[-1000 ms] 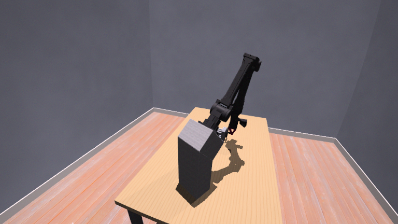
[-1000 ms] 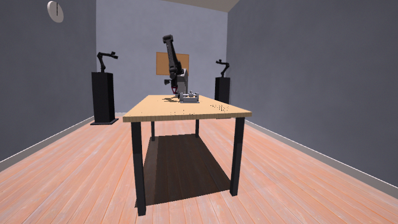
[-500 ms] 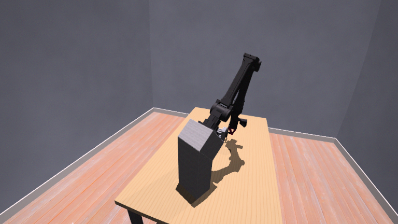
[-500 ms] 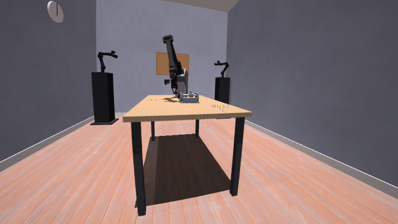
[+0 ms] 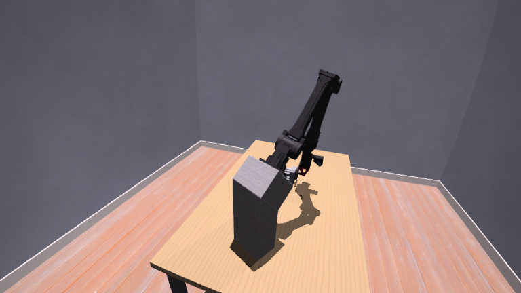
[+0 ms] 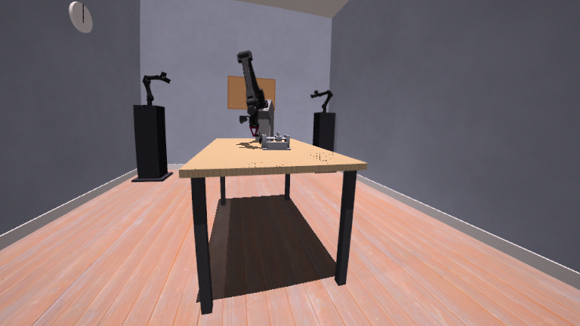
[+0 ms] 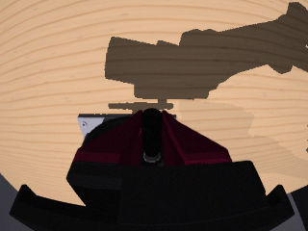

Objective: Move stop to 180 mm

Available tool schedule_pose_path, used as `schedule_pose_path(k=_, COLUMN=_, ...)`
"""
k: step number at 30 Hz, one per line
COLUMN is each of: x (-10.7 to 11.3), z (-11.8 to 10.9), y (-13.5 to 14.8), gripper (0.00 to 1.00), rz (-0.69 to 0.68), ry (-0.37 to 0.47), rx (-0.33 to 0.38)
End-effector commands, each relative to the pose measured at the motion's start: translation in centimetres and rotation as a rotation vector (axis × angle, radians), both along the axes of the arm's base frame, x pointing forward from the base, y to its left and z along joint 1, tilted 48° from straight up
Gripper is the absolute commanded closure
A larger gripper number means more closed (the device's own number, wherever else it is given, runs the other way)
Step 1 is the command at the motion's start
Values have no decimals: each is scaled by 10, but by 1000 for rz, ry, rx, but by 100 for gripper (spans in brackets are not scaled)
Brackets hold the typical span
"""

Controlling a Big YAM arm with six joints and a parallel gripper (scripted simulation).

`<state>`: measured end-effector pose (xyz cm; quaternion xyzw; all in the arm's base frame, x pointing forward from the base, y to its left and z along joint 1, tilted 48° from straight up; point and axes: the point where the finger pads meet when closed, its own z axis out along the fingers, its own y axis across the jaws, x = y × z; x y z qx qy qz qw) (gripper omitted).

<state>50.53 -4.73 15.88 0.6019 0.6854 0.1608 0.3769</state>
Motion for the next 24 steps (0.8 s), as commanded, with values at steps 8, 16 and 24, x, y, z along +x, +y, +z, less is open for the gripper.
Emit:
schedule_pose_path(k=8, x=4, z=30, y=8, gripper=94, rz=2, ry=-42, rx=4)
schedule_pose_path(k=16, x=-2, z=40, y=13, gripper=94, rz=3, ry=-36, rx=4)
schedule_pose_path(k=24, x=1, z=46, y=13, gripper=94, rz=3, ry=-45, rx=4)
